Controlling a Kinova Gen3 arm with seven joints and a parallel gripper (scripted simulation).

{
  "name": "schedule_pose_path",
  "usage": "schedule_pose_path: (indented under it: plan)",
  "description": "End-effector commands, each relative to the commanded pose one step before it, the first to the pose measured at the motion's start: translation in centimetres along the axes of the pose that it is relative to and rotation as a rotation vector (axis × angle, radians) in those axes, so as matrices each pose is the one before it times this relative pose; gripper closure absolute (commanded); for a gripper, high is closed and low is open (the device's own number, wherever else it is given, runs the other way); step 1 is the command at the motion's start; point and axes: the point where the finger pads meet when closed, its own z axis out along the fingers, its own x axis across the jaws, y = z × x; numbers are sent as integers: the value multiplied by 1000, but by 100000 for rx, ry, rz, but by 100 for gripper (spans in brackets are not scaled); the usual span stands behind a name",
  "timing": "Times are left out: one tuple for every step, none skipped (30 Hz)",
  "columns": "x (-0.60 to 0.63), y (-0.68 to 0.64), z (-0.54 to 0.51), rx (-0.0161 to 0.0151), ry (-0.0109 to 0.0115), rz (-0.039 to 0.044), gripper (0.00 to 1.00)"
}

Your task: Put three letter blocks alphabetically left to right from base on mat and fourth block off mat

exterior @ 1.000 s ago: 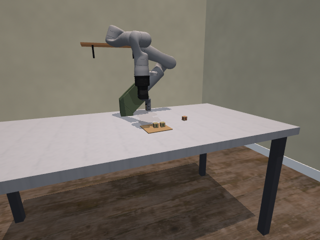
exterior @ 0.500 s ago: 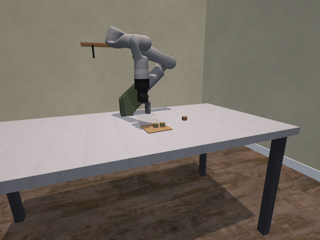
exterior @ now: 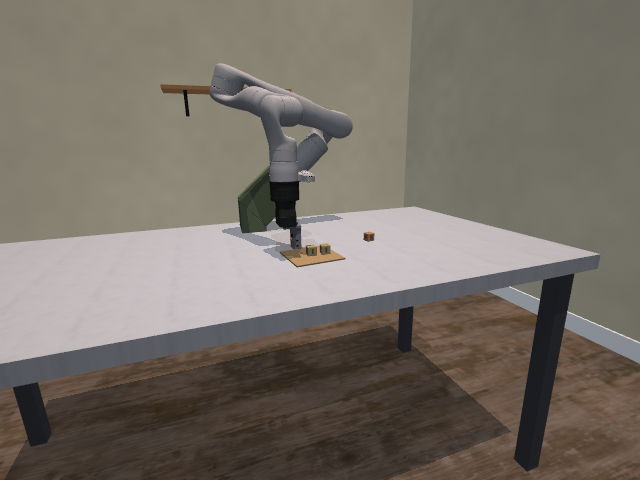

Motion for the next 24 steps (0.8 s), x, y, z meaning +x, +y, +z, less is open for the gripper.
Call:
schedule_pose_path:
  plan:
    - [-149, -310, 1128, 770, -660, -157, 51]
    - [3, 4, 261, 0, 0, 1, 51]
    - [2, 3, 218, 0, 0, -1, 51]
    - [2, 3, 176, 0, 0, 0, 51]
    - [1, 2, 135, 0, 0, 0, 51]
    - [1, 1, 96, 0, 0, 0, 51]
    - [0, 1, 62, 0, 0, 0, 51]
    - [0, 0, 34, 0, 0, 0, 51]
    - [0, 0, 13, 0, 0, 0, 51]
    - [0, 0, 2, 0, 0, 0, 51]
    - [0, 0, 0, 0, 0, 0, 51]
    - [0, 0, 0, 0, 0, 0, 51]
    - [0, 0, 0, 0, 0, 0, 51]
    - [0, 0, 0, 0, 0, 0, 51]
    - [0, 0, 0, 0, 0, 0, 51]
    - [0, 0, 0, 0, 0, 0, 51]
    - [0, 0, 0, 0, 0, 0, 51]
    - [0, 0, 0, 0, 0, 0, 51]
    - [0, 0, 0, 0, 0, 0, 51]
    - [0, 0, 0, 0, 0, 0, 51]
    - [0, 0, 0, 0, 0, 0, 51]
    - [0, 0, 0, 0, 0, 0, 51]
    - [0, 0, 0, 0, 0, 0, 51]
    - [0, 0, 2, 0, 0, 0, 51]
